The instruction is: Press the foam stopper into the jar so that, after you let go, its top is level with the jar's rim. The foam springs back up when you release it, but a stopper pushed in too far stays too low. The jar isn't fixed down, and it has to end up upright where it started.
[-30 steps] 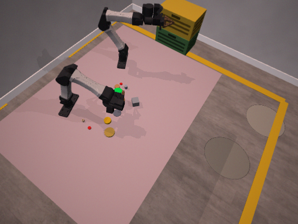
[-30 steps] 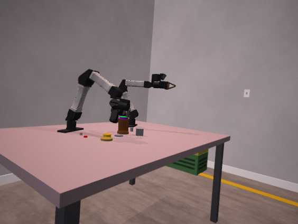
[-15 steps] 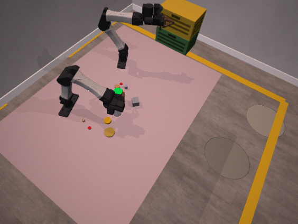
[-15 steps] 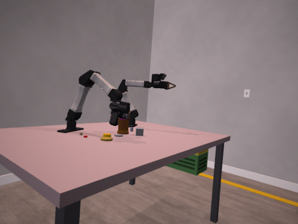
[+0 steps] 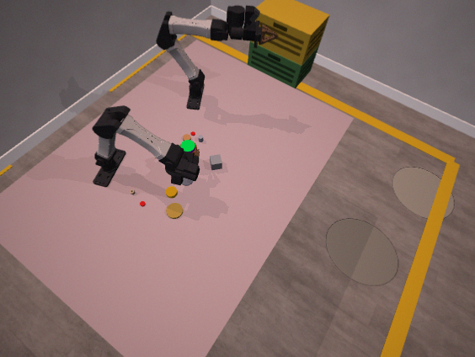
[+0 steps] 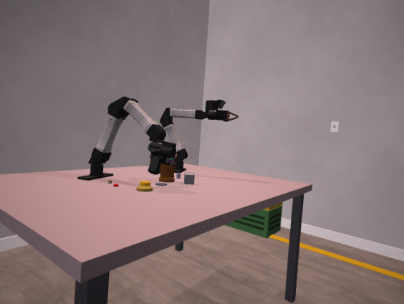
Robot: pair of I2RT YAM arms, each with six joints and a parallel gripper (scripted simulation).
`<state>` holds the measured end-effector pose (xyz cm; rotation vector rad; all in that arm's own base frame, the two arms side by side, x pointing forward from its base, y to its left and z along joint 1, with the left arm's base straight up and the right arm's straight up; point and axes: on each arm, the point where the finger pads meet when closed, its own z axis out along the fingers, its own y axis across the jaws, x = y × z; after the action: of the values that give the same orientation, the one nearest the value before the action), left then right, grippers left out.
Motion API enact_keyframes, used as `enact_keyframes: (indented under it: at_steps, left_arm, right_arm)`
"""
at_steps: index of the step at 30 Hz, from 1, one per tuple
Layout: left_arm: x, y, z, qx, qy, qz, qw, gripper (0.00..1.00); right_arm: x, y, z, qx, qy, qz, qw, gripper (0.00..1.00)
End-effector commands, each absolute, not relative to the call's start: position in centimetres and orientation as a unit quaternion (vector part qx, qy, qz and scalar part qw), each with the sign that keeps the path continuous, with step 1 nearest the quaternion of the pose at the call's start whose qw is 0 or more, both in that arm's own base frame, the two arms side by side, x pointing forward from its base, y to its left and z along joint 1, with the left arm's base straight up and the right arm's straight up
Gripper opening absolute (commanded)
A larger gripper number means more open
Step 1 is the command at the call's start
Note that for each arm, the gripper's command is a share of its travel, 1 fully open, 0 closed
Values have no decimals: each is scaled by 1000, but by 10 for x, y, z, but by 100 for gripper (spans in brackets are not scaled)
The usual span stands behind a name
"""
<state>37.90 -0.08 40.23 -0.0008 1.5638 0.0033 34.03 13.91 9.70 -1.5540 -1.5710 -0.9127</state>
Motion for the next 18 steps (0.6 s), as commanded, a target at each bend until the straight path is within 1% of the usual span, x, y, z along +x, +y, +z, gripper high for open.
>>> enact_keyframes:
  at_steps: [1,18]
  left_arm:
    - [379,1,413,-1,697,6,717,0]
    - [379,1,413,-1,697,6,717,0]
  right_arm:
    - [338,142,82,-606,-608,-350,374,98]
    - [338,143,60,-607,-608,-349,375,98]
